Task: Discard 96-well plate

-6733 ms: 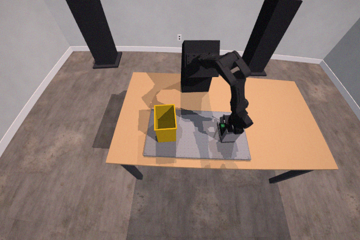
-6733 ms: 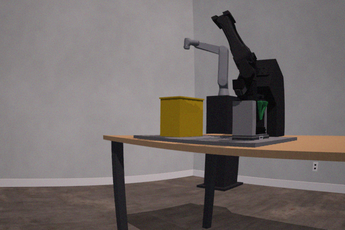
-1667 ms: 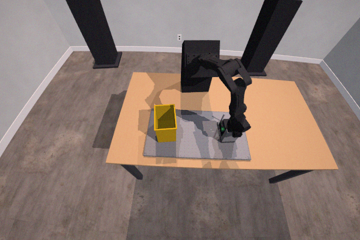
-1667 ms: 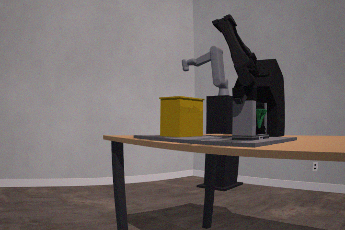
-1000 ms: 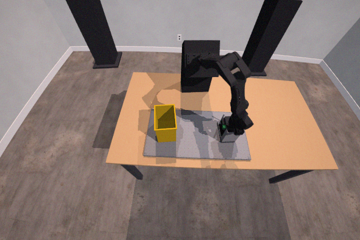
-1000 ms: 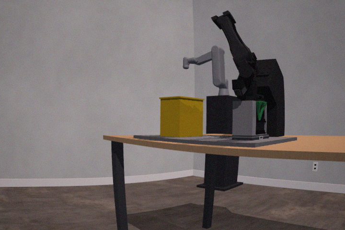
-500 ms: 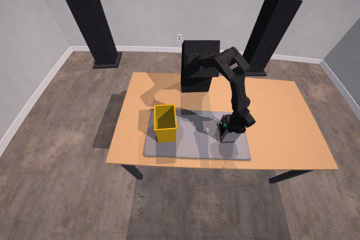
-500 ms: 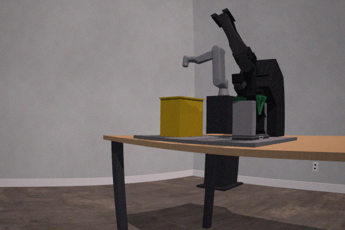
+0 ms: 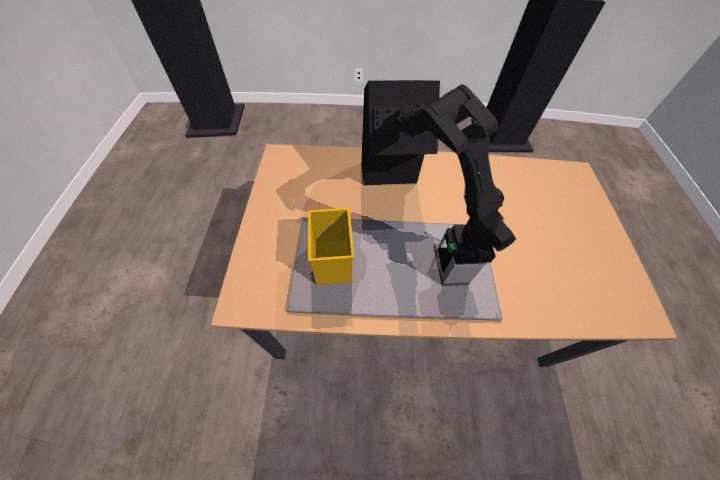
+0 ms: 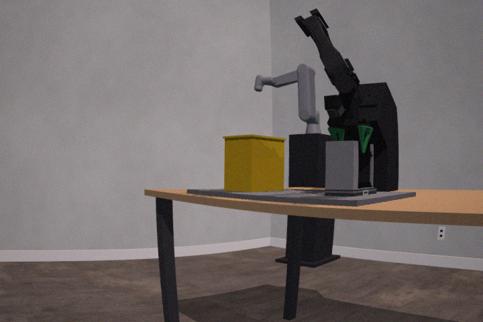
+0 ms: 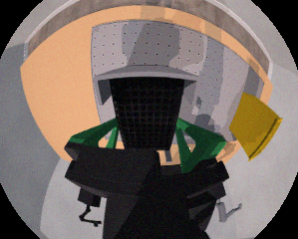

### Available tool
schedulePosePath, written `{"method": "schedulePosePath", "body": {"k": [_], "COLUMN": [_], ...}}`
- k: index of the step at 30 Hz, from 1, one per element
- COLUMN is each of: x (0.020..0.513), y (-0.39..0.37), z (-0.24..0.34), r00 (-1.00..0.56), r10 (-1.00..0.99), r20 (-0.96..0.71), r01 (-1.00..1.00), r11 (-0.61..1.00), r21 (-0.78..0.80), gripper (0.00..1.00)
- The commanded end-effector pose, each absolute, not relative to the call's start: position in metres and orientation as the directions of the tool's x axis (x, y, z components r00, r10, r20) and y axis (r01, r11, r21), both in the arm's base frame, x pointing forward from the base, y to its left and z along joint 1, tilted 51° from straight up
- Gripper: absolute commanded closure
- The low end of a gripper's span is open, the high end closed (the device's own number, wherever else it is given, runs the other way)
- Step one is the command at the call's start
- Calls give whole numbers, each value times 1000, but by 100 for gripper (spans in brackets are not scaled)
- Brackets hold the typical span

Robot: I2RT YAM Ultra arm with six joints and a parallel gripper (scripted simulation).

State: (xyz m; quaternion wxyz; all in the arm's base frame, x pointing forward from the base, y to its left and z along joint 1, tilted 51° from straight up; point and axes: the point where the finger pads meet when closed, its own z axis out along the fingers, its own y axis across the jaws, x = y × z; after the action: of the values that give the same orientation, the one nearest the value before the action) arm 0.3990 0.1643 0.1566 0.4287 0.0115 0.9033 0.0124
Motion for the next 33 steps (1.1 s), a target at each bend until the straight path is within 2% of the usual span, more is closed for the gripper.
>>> {"method": "schedulePosePath", "body": {"k": [1,33], "x": [386,352], "y": [164,165], "z": [162,199], "r00": [-628,-614], "r10": [26,36], "r20": [-778,-788], "r01": [9,9], "r11": [1000,999], "r21": [26,39], "gripper": [100,100]}}
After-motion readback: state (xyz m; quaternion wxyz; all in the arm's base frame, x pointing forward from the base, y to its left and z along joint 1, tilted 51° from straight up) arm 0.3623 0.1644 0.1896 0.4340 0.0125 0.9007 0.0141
